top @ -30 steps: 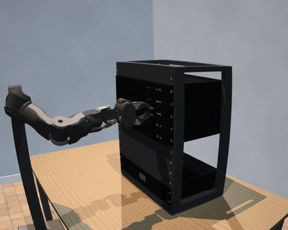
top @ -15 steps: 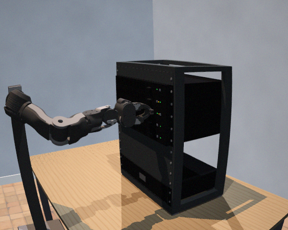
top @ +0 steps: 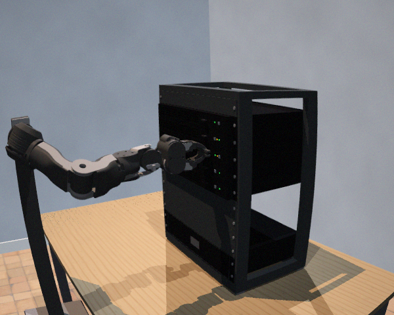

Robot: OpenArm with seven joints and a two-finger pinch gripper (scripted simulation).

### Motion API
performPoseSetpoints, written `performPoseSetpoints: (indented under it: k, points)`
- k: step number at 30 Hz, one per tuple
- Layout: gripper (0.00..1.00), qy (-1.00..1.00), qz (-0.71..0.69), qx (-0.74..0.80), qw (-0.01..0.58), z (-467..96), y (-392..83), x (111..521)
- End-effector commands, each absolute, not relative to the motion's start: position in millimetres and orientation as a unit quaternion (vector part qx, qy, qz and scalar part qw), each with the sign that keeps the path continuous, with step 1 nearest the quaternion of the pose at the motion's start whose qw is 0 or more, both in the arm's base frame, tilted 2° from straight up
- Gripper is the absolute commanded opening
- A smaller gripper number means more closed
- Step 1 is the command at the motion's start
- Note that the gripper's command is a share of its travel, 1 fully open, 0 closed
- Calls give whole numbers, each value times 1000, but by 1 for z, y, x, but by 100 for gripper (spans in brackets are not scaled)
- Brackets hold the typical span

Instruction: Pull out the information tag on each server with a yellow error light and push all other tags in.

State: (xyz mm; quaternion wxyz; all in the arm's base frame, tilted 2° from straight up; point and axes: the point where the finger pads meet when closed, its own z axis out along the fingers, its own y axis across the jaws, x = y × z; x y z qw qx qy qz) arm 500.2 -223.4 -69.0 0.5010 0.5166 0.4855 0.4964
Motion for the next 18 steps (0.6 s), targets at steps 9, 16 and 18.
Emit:
performPoseSetpoints:
  k: [9, 16, 18]
  points:
    - [0, 485, 499, 514, 502, -66, -222, 501]
    - [0, 485, 499, 513, 502, -65, -222, 500]
    - [0, 485, 500, 512, 503, -64, -221, 498]
